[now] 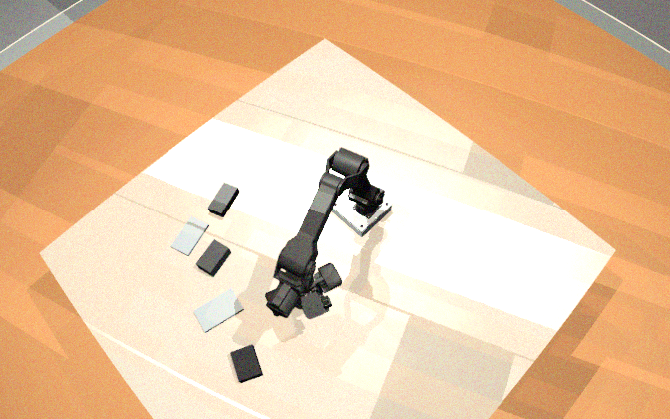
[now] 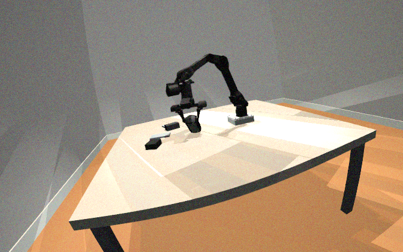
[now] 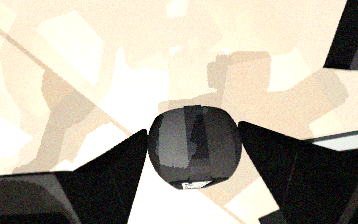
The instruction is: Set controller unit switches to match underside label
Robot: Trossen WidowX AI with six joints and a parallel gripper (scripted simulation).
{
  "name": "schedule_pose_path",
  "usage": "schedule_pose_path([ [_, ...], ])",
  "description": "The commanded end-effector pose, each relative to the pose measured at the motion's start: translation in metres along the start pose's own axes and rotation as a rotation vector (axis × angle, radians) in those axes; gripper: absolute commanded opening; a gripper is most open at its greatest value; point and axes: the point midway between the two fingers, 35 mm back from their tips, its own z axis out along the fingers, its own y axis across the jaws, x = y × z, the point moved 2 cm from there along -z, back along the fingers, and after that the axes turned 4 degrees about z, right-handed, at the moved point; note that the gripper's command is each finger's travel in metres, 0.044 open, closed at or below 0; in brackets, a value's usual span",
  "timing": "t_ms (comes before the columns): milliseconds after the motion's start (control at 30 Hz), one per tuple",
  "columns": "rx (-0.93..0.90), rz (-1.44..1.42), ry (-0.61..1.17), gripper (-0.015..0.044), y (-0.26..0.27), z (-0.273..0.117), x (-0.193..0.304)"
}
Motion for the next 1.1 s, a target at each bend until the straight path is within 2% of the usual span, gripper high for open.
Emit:
schedule_pose_path([
  [0,-0.008,0.013,0.015,0.0338,-0.001,0.006,0.002],
  [1067,-0.008,0.013,0.014,0.0338,0.0,0.027,-0.013],
])
